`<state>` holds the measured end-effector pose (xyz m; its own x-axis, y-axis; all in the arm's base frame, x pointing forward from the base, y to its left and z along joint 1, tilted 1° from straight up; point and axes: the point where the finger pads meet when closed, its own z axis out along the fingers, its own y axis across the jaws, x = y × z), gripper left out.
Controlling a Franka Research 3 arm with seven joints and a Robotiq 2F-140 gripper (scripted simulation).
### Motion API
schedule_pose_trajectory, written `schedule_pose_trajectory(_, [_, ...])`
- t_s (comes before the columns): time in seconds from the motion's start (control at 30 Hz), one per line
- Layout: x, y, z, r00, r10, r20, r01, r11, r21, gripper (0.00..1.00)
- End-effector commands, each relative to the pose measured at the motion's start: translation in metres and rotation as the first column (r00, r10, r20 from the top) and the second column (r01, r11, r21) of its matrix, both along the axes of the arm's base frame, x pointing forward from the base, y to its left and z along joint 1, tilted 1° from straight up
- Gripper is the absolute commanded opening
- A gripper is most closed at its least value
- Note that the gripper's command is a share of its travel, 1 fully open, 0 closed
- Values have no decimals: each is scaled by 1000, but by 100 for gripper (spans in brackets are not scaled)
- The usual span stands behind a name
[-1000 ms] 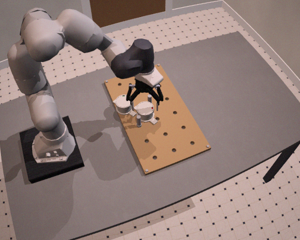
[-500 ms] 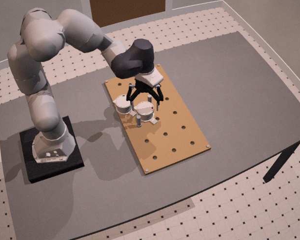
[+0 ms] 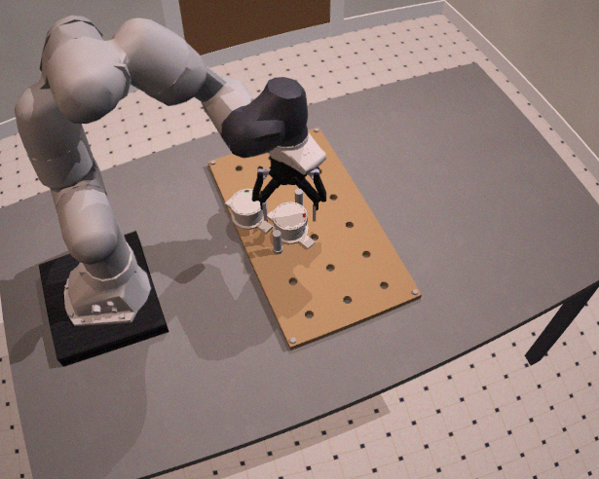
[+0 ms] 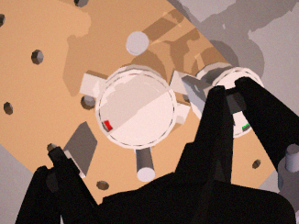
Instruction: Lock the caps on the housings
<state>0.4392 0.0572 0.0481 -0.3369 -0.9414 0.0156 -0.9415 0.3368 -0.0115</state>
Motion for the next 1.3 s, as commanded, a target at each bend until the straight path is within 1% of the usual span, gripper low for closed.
schedule_pose_trajectory(0.0, [0,-2,-1,1000,0,0,0,1000,-1,78])
schedule_pose_trajectory(0.27, [0,-2,-1,1000,0,0,0,1000,-1,78])
schedule_pose_trajectory(0.3, [0,-2,-1,1000,0,0,0,1000,-1,10])
schedule_pose_trajectory(1.27, [0,-2,-1,1000,0,0,0,1000,-1,10])
